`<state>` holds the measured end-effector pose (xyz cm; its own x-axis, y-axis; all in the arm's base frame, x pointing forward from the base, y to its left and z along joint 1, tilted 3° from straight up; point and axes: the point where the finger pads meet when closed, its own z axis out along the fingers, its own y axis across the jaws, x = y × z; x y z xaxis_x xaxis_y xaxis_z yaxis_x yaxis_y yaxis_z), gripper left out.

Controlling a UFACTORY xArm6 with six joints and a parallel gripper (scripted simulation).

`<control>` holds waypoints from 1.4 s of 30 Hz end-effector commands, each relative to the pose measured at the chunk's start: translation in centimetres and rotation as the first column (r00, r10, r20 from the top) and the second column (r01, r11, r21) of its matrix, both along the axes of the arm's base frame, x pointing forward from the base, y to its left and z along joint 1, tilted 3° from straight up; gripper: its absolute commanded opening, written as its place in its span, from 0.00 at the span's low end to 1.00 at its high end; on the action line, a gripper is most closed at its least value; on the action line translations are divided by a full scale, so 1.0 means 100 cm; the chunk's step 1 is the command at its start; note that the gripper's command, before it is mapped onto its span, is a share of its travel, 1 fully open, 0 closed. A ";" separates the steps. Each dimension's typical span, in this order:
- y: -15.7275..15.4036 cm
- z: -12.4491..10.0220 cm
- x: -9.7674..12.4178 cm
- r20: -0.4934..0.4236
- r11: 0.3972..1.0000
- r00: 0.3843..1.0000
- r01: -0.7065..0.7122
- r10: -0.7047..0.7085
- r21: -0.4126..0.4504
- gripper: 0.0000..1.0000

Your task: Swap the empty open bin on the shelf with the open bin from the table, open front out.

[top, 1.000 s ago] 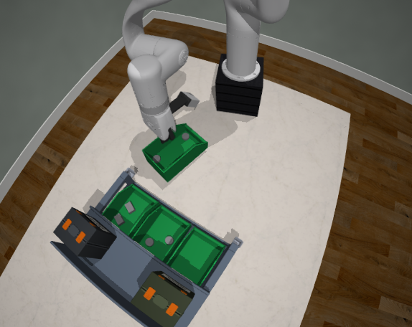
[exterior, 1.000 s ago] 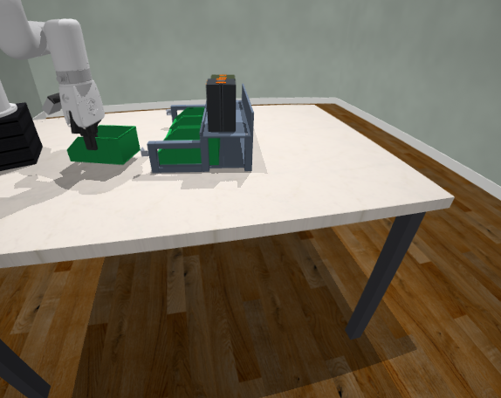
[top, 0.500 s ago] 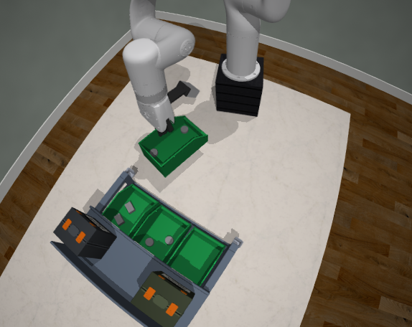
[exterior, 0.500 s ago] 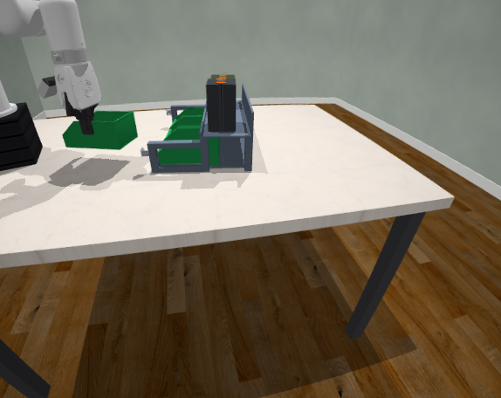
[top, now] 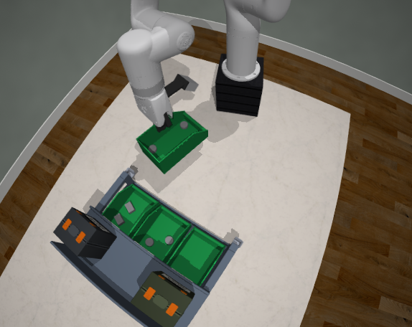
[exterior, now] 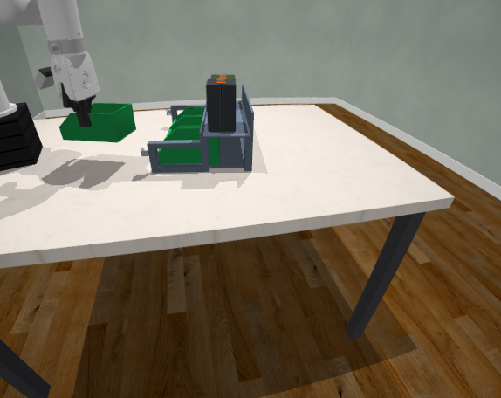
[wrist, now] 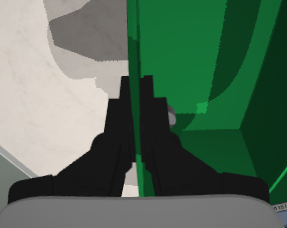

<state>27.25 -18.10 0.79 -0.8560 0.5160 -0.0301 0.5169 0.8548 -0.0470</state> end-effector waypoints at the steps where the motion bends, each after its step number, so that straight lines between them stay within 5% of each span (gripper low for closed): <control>1: -0.001 0.001 0.001 0.003 1.000 1.000 0.000 0.000 -0.002 0.00; 12: 0.003 0.001 0.005 0.002 1.000 1.000 -0.012 0.012 -0.002 0.00; 27: 0.074 -0.002 0.062 -0.009 0.978 0.978 -0.209 0.209 -0.001 0.00; 42: 0.076 -0.002 0.064 -0.009 0.976 0.976 -0.216 0.216 -0.001 0.00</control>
